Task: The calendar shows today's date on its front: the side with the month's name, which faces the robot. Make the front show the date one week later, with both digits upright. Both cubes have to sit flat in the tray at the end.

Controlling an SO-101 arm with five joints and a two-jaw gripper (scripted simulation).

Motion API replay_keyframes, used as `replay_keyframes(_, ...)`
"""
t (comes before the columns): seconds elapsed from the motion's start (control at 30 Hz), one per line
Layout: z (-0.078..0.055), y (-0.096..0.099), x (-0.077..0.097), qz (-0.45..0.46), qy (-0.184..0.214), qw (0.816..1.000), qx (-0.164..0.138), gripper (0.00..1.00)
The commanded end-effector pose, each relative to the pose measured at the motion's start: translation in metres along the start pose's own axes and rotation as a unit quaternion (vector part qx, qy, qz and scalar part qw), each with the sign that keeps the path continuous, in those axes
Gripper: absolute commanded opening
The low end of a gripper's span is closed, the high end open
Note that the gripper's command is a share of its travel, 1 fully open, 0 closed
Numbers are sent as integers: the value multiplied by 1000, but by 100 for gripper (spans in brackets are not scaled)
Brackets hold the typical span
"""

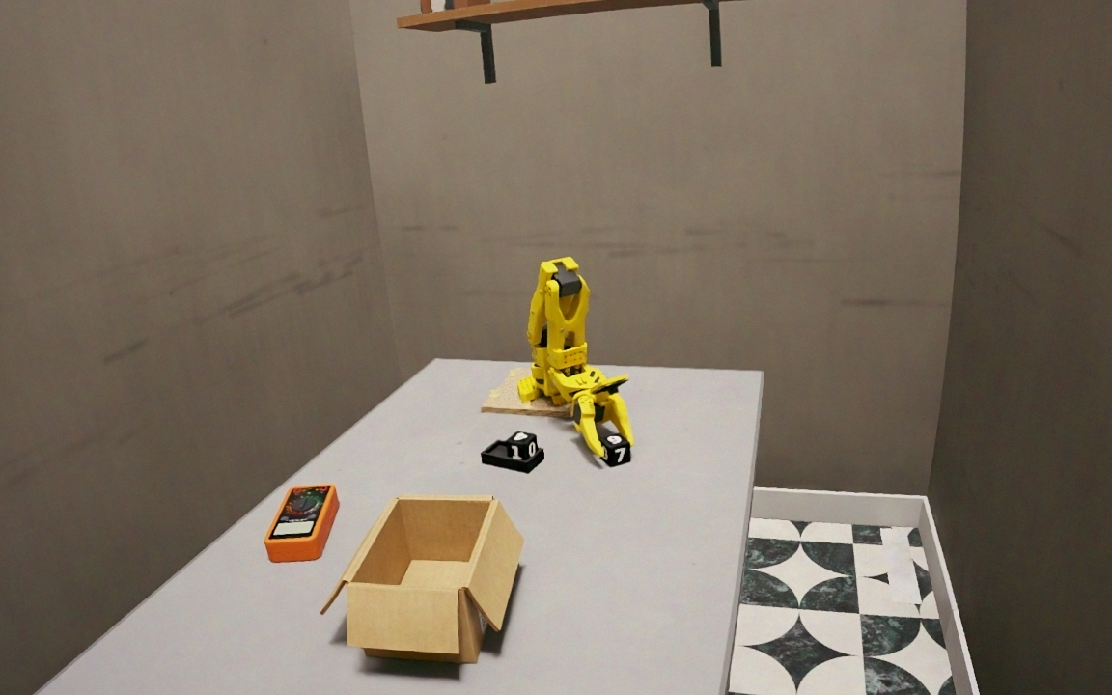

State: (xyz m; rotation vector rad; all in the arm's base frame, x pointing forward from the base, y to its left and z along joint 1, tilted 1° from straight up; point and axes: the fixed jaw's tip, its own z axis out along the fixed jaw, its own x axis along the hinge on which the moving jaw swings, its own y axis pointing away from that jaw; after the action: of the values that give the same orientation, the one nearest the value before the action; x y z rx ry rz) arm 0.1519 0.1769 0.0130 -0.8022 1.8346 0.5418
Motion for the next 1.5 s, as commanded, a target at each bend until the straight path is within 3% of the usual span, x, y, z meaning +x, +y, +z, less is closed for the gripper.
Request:
replay_keyframes(0.0, 0, 2, 0, 5, -2, 1000, -4, 29)
replay_keyframes(0.57, 0, 2, 0, 6, -2, 1000, -4, 36)
replay_keyframes(0.73, -3, 2, -1, 56, -3, 998, -5, 36)
replay_keyframes(1.0, -15, 3, -3, 251, -2, 968, -9, 36)
replay_keyframes(1.07, -15, 3, -3, 251, -2, 968, -9, 36)
replay_keyframes(1.1, -19, 3, -4, 314, -3, 949, -12, 36)
replay_keyframes(1.47, -19, 2, -4, 328, 3, 945, -8, 36)
